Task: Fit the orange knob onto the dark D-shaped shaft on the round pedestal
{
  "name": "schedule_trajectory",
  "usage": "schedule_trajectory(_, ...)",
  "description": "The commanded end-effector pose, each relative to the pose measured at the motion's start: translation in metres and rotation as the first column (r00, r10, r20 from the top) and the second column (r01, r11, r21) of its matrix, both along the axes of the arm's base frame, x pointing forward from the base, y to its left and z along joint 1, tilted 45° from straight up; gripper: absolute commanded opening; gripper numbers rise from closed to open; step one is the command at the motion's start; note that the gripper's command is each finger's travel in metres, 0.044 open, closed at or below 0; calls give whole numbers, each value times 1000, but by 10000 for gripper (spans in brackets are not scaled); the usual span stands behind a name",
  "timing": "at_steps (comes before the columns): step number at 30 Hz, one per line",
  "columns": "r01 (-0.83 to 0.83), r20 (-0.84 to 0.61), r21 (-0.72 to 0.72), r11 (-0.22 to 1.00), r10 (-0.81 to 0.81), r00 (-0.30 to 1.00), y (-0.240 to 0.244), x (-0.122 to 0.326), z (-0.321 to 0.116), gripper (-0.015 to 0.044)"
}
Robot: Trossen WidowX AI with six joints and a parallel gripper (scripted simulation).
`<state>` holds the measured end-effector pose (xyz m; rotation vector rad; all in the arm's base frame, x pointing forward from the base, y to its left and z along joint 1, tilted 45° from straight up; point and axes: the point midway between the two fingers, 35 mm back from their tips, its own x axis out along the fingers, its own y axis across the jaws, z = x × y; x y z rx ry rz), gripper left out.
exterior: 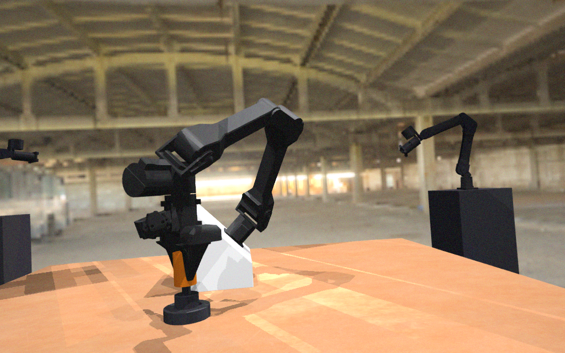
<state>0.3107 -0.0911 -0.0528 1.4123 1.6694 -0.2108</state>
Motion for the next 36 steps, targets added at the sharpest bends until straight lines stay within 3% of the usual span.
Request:
schedule_trajectory(1,3,-2,0,1000,-3,1000,1,-1,0,0)
schedule_trajectory(15,9,-8,0,1000,-9,1000,-1,-4,5,0)
schedule_trajectory(22,152,-148,3,988,-150,978,0,-3,4,0)
schedule_trajectory(36,152,-147,3,988,-150,978,-3,1,1,0)
